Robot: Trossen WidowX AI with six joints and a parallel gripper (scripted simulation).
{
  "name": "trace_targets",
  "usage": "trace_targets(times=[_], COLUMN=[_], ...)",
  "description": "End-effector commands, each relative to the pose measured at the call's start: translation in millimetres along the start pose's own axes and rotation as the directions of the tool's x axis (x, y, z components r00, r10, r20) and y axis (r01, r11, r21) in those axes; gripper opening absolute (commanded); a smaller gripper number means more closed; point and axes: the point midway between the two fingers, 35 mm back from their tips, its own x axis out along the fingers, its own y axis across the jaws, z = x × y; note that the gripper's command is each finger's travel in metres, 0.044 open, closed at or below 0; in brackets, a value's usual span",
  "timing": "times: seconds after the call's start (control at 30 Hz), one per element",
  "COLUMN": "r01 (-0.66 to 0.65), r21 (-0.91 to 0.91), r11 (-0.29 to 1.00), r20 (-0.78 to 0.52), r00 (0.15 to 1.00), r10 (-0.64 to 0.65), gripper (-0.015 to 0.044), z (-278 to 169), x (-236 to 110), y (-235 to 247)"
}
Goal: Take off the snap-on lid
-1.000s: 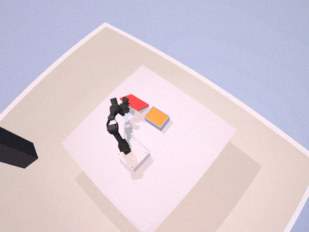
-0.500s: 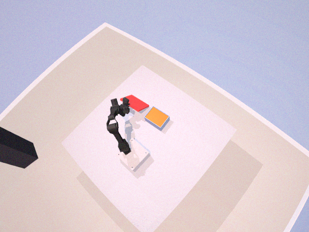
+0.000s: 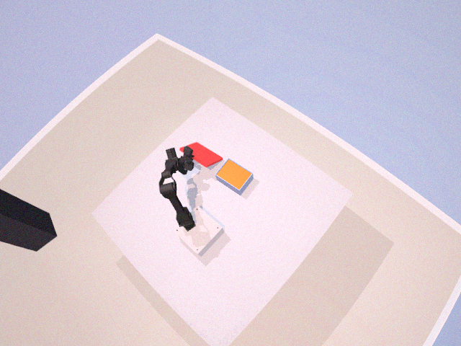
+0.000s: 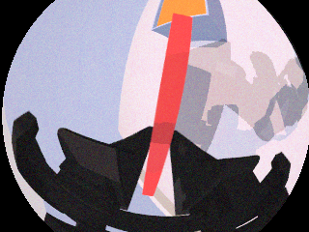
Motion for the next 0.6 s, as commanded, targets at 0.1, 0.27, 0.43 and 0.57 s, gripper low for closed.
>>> trace_targets(times=[0.1,0.27,0.43,0.57], r01=[-0.007,-0.007,-0.007,-0.007], r21=[0.003,0.003,0.003,0.003], r11=[1.0,1.0,1.0,1.0], r20=[0.001,0.001,0.001,0.001], r00=[1.0,1.0,1.0,1.0], r10=[0.007,0.007,0.007,0.007], gripper=[0.0,0.0,0.0,0.0], z=[-0.2,-0.2,-0.1,-0.1], x=[3.6,6.2,8.8,10.9], y=[-3.1,-6.2,-9.3,-11.8])
